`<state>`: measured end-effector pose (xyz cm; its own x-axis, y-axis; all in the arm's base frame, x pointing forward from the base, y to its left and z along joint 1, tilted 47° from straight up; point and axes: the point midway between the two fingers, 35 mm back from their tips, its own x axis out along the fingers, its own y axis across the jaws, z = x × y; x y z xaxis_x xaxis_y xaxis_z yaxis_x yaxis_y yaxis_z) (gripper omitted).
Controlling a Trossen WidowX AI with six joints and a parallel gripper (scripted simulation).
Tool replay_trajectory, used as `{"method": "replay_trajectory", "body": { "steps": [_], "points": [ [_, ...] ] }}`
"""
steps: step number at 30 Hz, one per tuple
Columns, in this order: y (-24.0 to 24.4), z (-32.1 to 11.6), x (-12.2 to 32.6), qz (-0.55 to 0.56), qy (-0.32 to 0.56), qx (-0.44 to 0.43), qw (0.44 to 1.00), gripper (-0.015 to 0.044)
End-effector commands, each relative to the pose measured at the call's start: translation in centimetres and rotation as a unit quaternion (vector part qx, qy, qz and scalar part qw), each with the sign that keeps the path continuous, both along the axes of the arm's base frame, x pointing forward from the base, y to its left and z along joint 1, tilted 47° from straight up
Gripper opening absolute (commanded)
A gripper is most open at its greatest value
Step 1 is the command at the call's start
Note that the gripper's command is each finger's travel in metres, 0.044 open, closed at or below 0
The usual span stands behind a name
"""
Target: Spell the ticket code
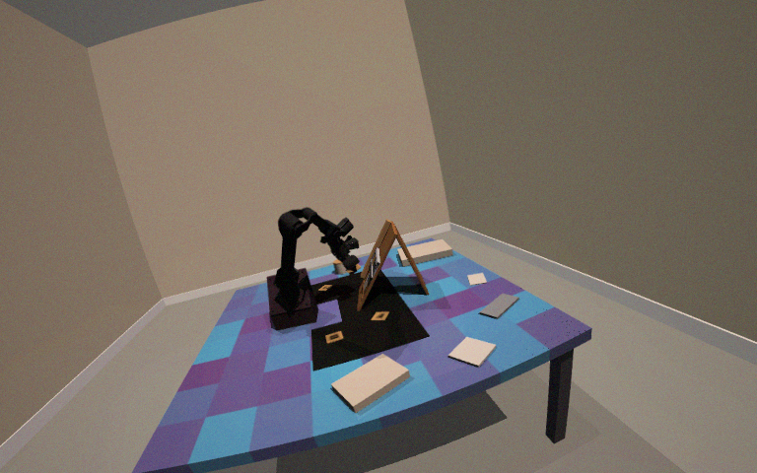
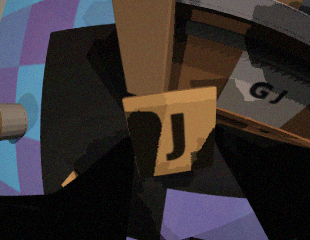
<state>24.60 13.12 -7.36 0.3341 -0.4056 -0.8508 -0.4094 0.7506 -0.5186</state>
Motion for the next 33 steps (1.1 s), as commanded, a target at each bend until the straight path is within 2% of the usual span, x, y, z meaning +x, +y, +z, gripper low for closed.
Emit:
{"method": "replay_trajectory", "body": {
  "steps": [1,17,33],
  "points": [
    [-0.1,1.8,0.9,0.014,-0.024,0.014,1.000,0.0000],
    [-1.6,7.1,3.1,0.033,-0.102,0.060,0.992,0.0000],
    [-4.8,12.4,4.4,0.061,-0.178,0.064,0.980,0.0000]
  ]
}}
